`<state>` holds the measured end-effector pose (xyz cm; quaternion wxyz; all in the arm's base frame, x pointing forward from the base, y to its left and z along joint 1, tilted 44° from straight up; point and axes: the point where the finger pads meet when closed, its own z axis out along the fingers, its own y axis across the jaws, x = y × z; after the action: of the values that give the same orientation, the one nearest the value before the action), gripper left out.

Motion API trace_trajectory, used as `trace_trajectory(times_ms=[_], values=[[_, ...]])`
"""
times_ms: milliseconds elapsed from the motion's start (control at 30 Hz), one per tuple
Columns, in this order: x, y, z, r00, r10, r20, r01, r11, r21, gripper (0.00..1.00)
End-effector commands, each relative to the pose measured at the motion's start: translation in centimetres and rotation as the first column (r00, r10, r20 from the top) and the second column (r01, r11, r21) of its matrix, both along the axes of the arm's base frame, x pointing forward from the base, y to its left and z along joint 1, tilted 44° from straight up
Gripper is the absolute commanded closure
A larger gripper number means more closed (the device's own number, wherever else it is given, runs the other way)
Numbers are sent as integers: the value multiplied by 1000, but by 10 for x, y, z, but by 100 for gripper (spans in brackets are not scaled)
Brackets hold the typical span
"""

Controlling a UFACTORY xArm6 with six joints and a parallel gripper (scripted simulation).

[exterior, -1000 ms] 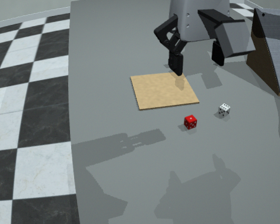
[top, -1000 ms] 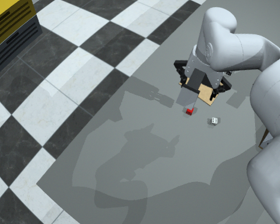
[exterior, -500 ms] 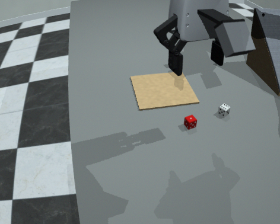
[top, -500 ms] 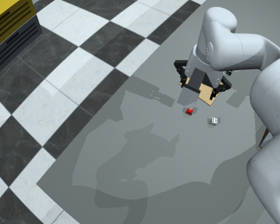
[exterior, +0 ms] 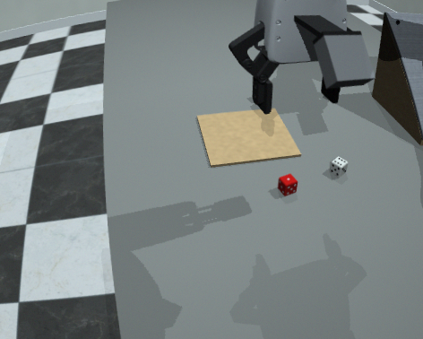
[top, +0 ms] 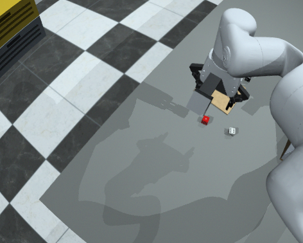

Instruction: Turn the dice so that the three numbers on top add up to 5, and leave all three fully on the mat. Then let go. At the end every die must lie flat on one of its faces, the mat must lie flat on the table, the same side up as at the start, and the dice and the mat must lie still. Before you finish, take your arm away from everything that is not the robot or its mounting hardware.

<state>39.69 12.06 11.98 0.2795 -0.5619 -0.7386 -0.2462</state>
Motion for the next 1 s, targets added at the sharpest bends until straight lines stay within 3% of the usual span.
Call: trace_trajectory(times_ms=[0,167,433,667,733,800,967], values=[[1,1,-1,985,-127,-113,125,992,-33,0],[1,2,-2,972,-176,-156,171,984,-48,0],[1,5,-5,875,-366,-316,342,931,-129,0],[0,8,-8,767,-491,-413,447,871,-205,0],[0,8,-8,767,-491,-413,447,871,-205,0],[0,9,-9,695,-553,-459,496,831,-250,0],[0,10,-11,598,-622,-505,547,778,-310,0]])
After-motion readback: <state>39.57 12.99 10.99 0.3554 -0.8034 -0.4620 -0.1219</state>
